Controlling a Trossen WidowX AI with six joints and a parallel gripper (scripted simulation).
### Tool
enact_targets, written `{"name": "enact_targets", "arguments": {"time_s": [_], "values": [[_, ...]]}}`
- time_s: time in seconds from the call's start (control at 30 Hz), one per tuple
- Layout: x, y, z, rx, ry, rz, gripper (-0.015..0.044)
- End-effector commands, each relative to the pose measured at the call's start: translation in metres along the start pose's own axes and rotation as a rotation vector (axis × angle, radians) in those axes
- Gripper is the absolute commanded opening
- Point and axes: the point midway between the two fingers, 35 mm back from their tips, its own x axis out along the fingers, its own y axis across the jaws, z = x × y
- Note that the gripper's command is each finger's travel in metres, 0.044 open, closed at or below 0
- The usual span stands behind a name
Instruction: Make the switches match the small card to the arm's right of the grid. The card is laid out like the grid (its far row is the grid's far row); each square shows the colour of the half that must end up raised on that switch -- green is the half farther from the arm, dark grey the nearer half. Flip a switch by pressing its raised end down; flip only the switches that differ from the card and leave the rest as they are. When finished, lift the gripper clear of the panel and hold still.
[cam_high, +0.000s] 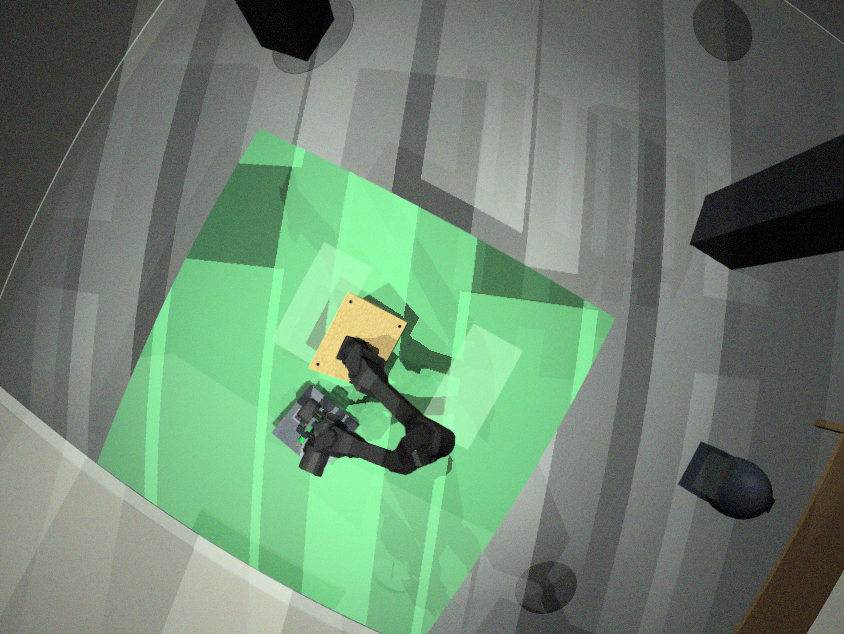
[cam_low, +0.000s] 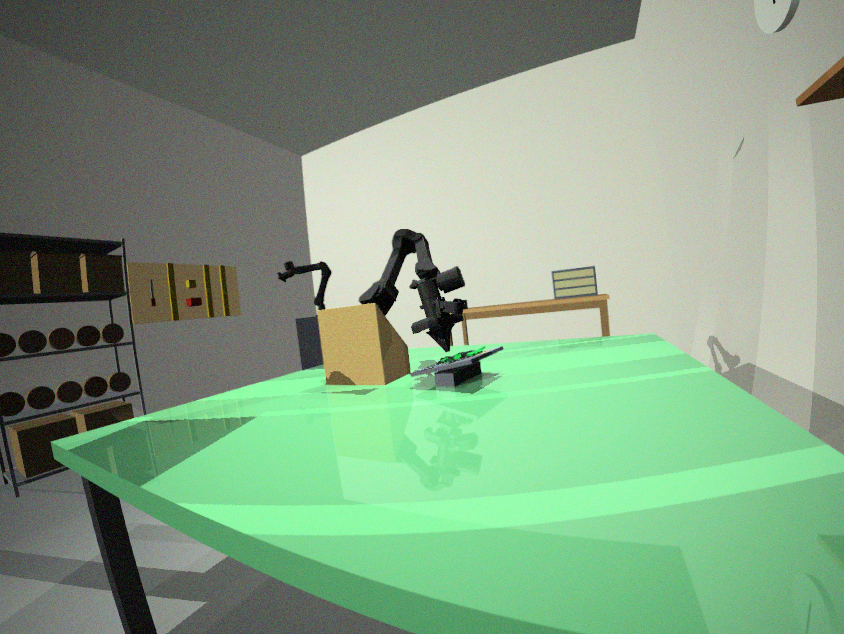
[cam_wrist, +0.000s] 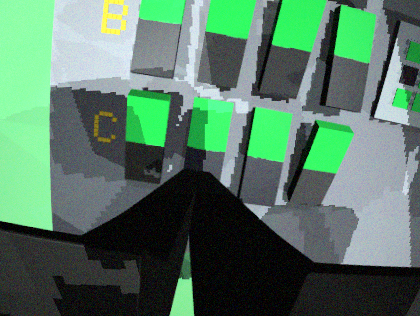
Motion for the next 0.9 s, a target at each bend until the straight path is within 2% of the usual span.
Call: {"name": "enact_targets", "arguments": {"time_s": [0.0, 0.87], "values": [[0.0063, -0.0025, -0.0033, 0.01, 0.009, -0.007, 0.0], [0.0103, -0.0025, -0.0035, 0.01, 0.009, -0.007, 0.0]]}}
